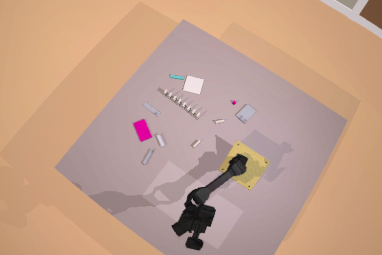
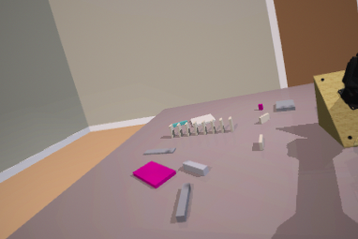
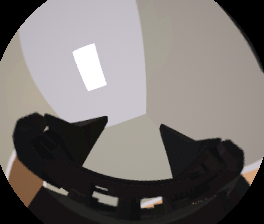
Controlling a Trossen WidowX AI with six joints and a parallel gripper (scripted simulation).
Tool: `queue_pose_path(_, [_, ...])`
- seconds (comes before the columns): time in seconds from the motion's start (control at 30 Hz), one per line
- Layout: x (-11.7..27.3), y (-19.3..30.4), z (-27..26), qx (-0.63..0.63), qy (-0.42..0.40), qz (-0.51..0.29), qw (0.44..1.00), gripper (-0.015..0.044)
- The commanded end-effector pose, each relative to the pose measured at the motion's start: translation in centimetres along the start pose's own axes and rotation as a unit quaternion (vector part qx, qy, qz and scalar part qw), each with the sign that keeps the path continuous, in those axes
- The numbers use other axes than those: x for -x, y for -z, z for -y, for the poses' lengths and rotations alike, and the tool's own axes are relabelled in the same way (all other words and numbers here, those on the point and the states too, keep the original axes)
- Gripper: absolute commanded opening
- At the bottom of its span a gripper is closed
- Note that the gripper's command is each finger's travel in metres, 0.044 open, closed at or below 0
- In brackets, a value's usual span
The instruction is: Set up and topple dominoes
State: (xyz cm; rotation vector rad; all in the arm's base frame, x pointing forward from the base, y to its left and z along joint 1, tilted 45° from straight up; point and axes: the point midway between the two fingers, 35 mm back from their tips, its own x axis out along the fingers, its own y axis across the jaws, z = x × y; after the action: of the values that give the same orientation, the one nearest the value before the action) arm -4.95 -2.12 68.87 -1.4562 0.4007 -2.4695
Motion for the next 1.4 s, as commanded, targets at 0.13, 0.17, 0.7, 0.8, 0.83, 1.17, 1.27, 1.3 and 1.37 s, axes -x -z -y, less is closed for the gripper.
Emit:
queue_pose_path(0.13, [-3.0,4.5,-12.4,0.026,-0.176,-0.022,0.984,0.044])
queue_pose_path(0.17, [-3.1,4.9,-14.1,0.028,-0.199,-0.024,0.979,0.044])
queue_pose_path(0.7, [4.4,6.6,-39.6,0.048,-0.541,0.024,0.839,0.044])
queue_pose_path(0.8, [7.5,6.0,-43.1,0.049,-0.595,0.04,0.801,0.044])
queue_pose_path(0.83, [8.7,5.7,-44.1,0.049,-0.613,0.046,0.787,0.044])
queue_pose_path(1.17, [21.0,3.6,-52.4,0.07,-0.756,0.116,0.641,0.044])
queue_pose_path(1.27, [25.6,3.3,-54.3,0.079,-0.796,0.14,0.583,0.044])
queue_pose_path(1.3, [27.1,3.2,-54.8,0.081,-0.809,0.148,0.563,0.044])
queue_pose_path(1.37, [30.3,3.0,-55.7,0.086,-0.833,0.164,0.522,0.044])
